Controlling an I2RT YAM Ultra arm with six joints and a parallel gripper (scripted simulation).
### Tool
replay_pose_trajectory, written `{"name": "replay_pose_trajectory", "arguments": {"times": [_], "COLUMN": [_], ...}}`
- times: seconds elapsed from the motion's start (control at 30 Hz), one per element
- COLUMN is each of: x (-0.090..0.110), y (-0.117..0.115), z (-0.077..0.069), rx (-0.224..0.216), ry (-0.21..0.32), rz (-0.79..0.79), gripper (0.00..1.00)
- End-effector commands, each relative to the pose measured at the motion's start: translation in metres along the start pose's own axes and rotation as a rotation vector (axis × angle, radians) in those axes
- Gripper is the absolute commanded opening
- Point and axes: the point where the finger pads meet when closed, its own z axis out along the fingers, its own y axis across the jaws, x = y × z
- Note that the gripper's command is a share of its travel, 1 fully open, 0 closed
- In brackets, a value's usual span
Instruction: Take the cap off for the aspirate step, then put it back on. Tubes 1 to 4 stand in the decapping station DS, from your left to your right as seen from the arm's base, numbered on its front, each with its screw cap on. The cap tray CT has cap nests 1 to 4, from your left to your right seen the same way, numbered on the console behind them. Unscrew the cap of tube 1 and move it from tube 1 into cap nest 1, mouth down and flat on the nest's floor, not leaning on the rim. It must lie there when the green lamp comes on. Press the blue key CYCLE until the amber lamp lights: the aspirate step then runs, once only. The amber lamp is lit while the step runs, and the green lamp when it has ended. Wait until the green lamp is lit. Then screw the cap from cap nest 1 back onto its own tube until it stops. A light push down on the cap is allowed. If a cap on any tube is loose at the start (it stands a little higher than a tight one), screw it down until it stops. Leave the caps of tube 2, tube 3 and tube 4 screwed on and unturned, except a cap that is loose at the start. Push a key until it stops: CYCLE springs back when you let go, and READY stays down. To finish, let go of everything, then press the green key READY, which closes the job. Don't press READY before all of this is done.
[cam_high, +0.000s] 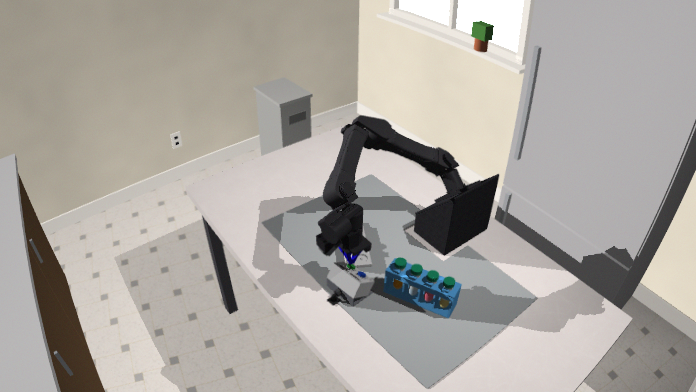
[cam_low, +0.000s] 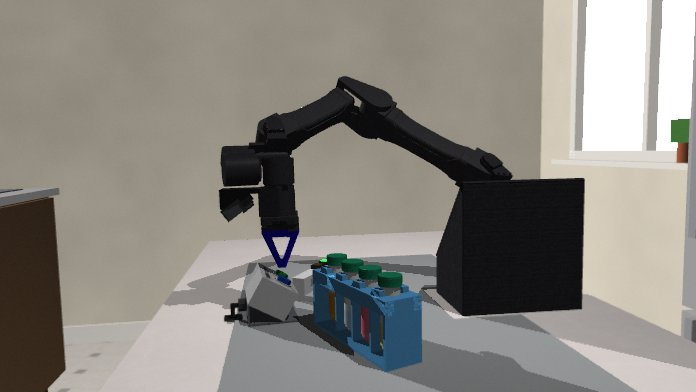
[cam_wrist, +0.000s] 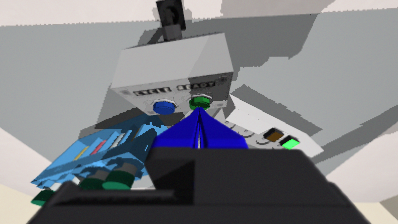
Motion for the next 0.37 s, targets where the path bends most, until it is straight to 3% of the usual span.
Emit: {"name": "replay_pose_trajectory", "arguments": {"times": [0.0, 0.33], "x": [-0.0030, -0.0031], "y": [0.0025, 0.0025], "z": [-0.0056, 0.0011], "rx": [-0.002, -0.002], "ry": [-0.018, -0.018], "rz": [-0.003, -0.003], "gripper": [0.00, 0.00]}}
